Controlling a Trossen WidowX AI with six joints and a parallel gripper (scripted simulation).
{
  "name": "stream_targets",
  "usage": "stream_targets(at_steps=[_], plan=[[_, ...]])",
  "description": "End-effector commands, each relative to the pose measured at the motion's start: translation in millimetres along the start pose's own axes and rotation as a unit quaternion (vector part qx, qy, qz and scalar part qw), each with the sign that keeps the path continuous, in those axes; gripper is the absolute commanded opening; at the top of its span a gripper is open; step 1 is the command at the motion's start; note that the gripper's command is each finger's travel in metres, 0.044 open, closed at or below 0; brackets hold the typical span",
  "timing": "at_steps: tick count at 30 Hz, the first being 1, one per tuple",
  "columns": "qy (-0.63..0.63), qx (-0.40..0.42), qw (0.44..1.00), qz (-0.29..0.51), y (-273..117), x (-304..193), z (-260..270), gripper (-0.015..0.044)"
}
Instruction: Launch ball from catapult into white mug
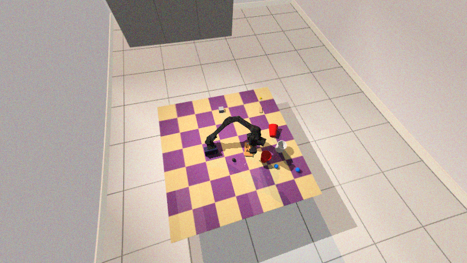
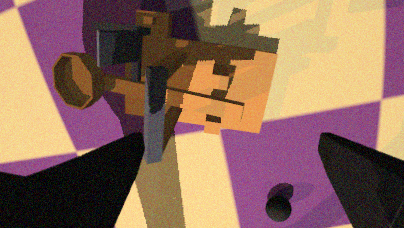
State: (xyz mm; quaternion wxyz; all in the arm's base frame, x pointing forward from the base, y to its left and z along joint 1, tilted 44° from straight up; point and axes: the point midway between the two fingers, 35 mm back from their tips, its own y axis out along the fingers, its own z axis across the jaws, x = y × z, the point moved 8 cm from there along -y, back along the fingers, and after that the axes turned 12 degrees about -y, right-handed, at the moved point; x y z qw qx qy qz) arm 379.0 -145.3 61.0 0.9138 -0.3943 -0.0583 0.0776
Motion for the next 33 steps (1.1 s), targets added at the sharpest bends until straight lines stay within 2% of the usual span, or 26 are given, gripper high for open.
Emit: stream_targets(at_steps=[1, 17, 33], plan=[[0.07, -0.001, 0.998, 0.001, -1.1, -0.4, 0.3, 0.044], [0.341, 0.0, 0.94, 0.001, -2.7, -1.2, 0.3, 0.044], [0.587, 0.001, 0.81, 0.002, -4.4, -2.1, 0.3, 0.044]])
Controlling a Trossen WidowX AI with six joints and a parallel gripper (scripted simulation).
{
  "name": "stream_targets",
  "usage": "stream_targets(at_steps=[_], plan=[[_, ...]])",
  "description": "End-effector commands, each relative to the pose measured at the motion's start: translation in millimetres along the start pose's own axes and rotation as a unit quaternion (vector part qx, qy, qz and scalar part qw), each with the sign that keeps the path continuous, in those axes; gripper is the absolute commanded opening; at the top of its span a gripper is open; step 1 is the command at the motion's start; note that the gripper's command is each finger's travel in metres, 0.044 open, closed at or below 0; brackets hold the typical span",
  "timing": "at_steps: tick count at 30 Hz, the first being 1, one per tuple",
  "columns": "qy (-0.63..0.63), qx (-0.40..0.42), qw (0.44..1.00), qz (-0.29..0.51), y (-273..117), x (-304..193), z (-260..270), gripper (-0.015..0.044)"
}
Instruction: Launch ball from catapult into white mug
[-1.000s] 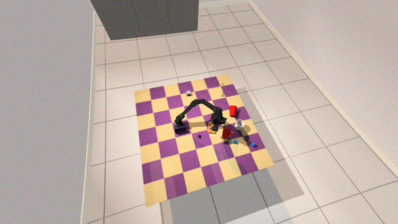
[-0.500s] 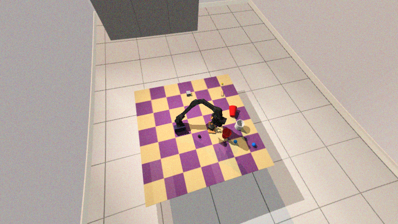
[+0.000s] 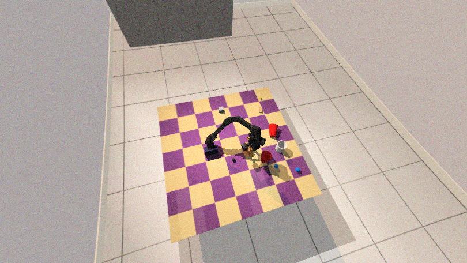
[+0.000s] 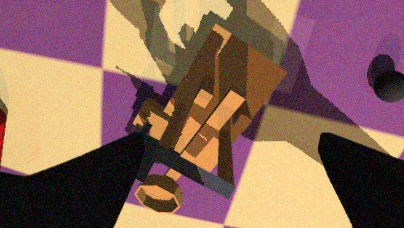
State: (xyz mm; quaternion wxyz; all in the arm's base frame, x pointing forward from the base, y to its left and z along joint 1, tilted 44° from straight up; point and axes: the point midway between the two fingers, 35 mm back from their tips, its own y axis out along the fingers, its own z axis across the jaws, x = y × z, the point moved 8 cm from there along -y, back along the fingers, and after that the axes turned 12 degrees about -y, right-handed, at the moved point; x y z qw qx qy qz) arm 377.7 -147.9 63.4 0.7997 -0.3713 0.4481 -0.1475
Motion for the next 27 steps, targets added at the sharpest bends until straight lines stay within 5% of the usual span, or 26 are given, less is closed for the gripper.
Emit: stream_targets(at_steps=[1, 16, 27], plan=[[0.07, -0.001, 0.998, 0.0, -1, 0, 0, 0.044], [0.233, -0.001, 0.972, 0.0, -2, -1, -1, 0.044], [0.288, -0.001, 0.958, 0.001, 46, -1, -1, 0.044]])
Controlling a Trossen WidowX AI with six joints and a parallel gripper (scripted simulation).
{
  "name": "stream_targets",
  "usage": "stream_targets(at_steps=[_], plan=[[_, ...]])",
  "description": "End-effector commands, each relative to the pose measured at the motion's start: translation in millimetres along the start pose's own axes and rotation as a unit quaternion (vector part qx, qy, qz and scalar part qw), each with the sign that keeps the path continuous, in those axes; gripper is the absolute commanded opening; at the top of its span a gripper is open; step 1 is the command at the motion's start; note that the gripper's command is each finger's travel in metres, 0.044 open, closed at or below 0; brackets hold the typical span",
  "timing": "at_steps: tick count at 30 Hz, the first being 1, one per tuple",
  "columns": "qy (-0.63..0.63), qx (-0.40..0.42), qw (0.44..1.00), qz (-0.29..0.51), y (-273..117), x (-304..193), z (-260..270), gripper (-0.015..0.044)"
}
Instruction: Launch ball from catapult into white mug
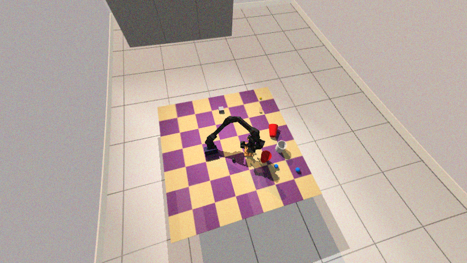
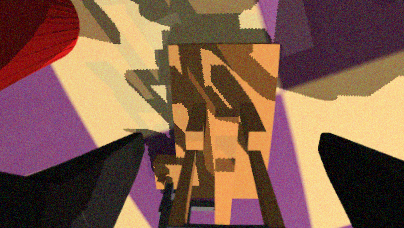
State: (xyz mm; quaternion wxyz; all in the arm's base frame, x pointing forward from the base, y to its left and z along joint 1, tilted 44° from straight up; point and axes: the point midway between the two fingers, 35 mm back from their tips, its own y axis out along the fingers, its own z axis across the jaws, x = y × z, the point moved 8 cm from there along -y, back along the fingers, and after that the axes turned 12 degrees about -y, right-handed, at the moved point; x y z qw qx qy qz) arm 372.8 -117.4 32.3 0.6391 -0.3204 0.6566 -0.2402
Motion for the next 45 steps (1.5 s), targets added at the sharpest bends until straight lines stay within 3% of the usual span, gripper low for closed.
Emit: stream_targets(at_steps=[1, 36, 45], plan=[[0.008, 0.008, 1.0, 0.001, 3, 1, 0, 0.044], [0.007, 0.008, 1.0, 0.002, 54, 0, 0, 0.044], [0.004, 0.008, 1.0, -0.002, 51, 0, 1, 0.0204]])
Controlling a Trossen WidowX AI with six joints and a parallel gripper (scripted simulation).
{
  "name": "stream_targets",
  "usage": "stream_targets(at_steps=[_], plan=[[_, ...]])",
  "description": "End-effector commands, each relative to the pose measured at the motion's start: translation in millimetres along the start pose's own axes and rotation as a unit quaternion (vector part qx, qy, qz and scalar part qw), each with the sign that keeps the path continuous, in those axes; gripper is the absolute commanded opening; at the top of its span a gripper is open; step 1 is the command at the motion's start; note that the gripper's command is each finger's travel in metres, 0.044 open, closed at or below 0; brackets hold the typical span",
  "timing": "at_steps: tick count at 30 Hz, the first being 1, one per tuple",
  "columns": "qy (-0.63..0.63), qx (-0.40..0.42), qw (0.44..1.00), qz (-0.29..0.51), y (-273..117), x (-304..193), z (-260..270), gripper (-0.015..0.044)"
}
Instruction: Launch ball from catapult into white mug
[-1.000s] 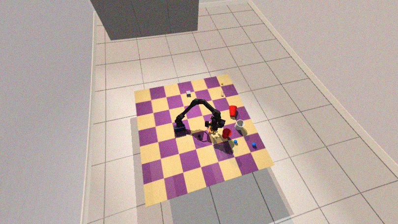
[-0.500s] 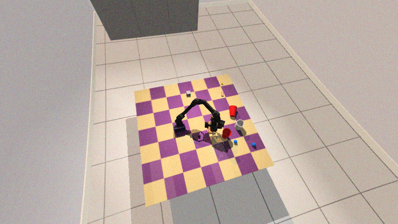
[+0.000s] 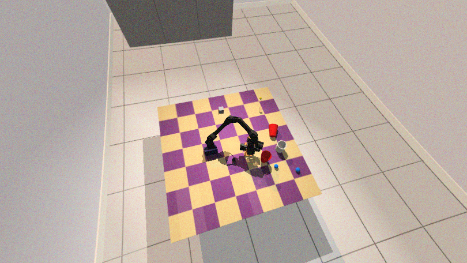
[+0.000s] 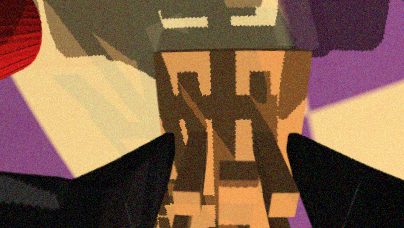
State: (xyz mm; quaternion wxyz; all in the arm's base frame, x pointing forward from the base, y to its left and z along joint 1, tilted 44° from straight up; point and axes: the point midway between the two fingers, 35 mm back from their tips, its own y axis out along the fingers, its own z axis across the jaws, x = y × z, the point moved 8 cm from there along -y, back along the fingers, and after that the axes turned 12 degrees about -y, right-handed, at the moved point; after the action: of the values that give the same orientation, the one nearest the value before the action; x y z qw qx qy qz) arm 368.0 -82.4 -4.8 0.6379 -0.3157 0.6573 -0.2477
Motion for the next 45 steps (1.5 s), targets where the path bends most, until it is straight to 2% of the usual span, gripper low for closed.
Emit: stream_targets(at_steps=[1, 2, 8, 9, 12, 13, 18, 26, 40, 45], plan=[[0.0, 0.0, 1.0, 0.0, 0, 0, 0, 0.0177], [0.0, 0.0, 1.0, 0.0, 0, 0, 0, 0.0151], [0.0, 0.0, 1.0, 0.0, 0, 0, 0, 0.0111], [0.0, 0.0, 1.0, 0.0, -3, 0, 0, 0.0085], [0.001, 0.0, 1.0, -0.001, -39, 1, 0, 0.0006], [0.001, -0.001, 1.0, -0.001, -47, 1, 0, 0.0], [-0.01, -0.001, 1.0, -0.001, -50, 1, 0, 0.0], [-0.145, 0.0, 0.989, 0.0, -49, 1, 0, 0.0], [-0.379, 0.001, 0.925, 0.002, -48, 0, 13, 0.0], [-0.403, 0.002, 0.915, 0.002, -48, -3, 21, 0.0]])
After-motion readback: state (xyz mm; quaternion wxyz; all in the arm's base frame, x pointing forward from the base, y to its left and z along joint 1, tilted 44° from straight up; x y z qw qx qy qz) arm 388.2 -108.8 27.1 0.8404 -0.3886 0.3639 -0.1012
